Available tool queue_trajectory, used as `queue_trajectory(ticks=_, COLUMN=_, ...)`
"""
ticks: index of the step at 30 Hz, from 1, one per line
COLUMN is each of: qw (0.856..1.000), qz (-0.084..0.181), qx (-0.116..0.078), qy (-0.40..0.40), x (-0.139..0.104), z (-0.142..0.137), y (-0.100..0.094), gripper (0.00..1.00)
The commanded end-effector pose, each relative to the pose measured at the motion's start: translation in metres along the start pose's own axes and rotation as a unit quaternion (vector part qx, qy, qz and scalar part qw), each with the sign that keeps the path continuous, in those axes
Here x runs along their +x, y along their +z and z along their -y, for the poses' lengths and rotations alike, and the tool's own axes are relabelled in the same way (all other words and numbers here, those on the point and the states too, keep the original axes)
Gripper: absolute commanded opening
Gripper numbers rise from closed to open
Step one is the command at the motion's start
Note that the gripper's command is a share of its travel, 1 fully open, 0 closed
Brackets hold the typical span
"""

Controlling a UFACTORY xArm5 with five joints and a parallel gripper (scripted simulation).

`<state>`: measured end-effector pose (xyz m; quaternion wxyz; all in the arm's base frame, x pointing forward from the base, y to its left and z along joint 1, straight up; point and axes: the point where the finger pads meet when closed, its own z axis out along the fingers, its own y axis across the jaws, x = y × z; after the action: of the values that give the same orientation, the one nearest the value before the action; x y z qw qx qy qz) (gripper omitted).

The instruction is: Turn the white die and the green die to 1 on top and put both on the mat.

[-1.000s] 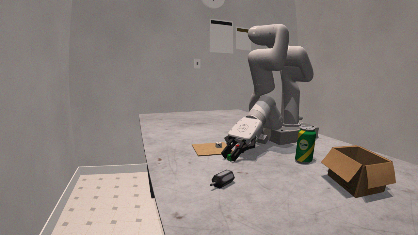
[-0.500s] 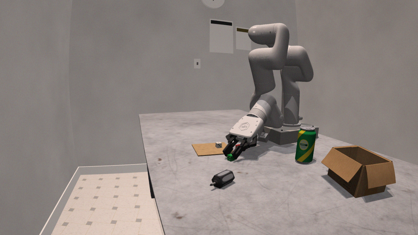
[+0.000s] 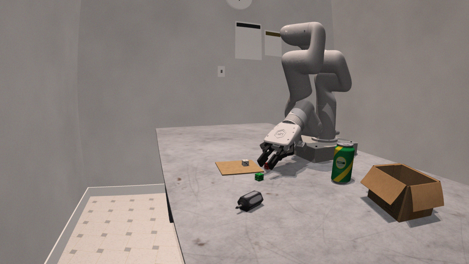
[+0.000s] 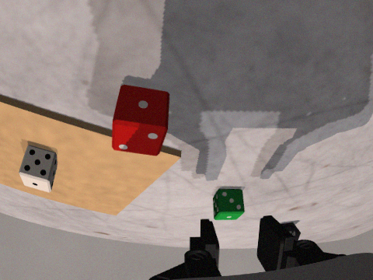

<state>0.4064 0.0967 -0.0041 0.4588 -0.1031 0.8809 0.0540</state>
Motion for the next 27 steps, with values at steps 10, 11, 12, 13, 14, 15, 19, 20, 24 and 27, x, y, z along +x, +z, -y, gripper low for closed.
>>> queue_trajectory(ticks=10, qw=1.000, qz=0.001, qx=0.000, qy=0.000, x=-0.019, z=0.000, y=-0.016, gripper=0.36)
queue_trajectory(ticks=11, qw=1.000, qz=0.001, qx=0.000, qy=0.000, x=-0.023, z=0.000, y=-0.018, gripper=0.36)
queue_trajectory(ticks=12, qw=1.000, qz=0.001, qx=0.000, qy=0.000, x=-0.023, z=0.000, y=-0.018, gripper=0.36)
queue_trajectory(ticks=13, qw=1.000, qz=0.001, qx=0.000, qy=0.000, x=-0.023, z=0.000, y=-0.018, gripper=0.36)
queue_trajectory(ticks=14, qw=1.000, qz=0.001, qx=0.000, qy=0.000, x=-0.027, z=0.000, y=-0.021, gripper=0.36)
queue_trajectory(ticks=15, qw=1.000, qz=0.001, qx=0.000, qy=0.000, x=-0.030, z=0.000, y=-0.024, gripper=0.36)
queue_trajectory(ticks=19, qw=1.000, qz=0.001, qx=0.000, qy=0.000, x=-0.043, z=0.000, y=-0.032, gripper=0.36)
queue_trajectory(ticks=20, qw=1.000, qz=0.001, qx=0.000, qy=0.000, x=-0.045, z=0.000, y=-0.034, gripper=0.36)
queue_trajectory(ticks=24, qw=1.000, qz=0.001, qx=0.000, qy=0.000, x=-0.050, z=0.000, y=-0.037, gripper=0.36)
queue_trajectory(ticks=27, qw=1.000, qz=0.001, qx=0.000, qy=0.000, x=-0.050, z=0.000, y=-0.037, gripper=0.36)
